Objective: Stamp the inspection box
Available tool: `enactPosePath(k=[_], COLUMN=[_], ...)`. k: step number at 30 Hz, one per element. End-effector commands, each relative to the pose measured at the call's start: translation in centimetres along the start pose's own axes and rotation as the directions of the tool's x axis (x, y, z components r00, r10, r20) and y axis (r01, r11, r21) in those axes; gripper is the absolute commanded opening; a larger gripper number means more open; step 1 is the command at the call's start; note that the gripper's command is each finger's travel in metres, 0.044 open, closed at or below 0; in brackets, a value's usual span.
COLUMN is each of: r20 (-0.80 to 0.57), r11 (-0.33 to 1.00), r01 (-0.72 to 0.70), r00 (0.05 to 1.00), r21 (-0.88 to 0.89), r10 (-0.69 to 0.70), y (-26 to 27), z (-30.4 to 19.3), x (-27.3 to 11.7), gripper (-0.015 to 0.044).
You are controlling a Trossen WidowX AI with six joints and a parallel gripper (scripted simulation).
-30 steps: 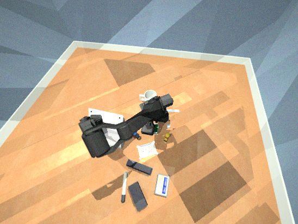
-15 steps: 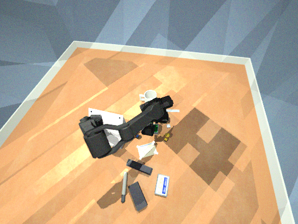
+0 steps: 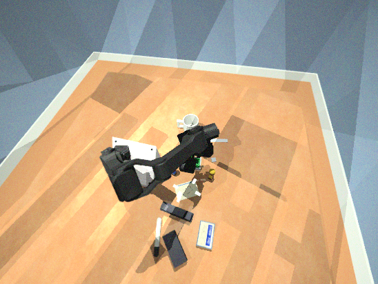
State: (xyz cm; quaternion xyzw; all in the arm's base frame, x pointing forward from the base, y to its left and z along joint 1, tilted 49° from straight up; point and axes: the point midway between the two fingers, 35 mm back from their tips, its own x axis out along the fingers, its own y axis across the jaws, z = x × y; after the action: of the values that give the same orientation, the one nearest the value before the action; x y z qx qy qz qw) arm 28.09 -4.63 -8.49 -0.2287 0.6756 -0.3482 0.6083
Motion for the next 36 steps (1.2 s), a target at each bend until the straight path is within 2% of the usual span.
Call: enactPosePath(k=[1, 36], r20=[0.003, 0.003], r11=[1.000, 1.000], r01=[0.003, 0.005], r00=[1.000, 1.000], r21=[-0.004, 0.000], r10=[-0.003, -0.005], y=[0.0, -0.1], z=[0.0, 0.0], x=[0.3, 1.5], gripper=[0.0000, 0.0000])
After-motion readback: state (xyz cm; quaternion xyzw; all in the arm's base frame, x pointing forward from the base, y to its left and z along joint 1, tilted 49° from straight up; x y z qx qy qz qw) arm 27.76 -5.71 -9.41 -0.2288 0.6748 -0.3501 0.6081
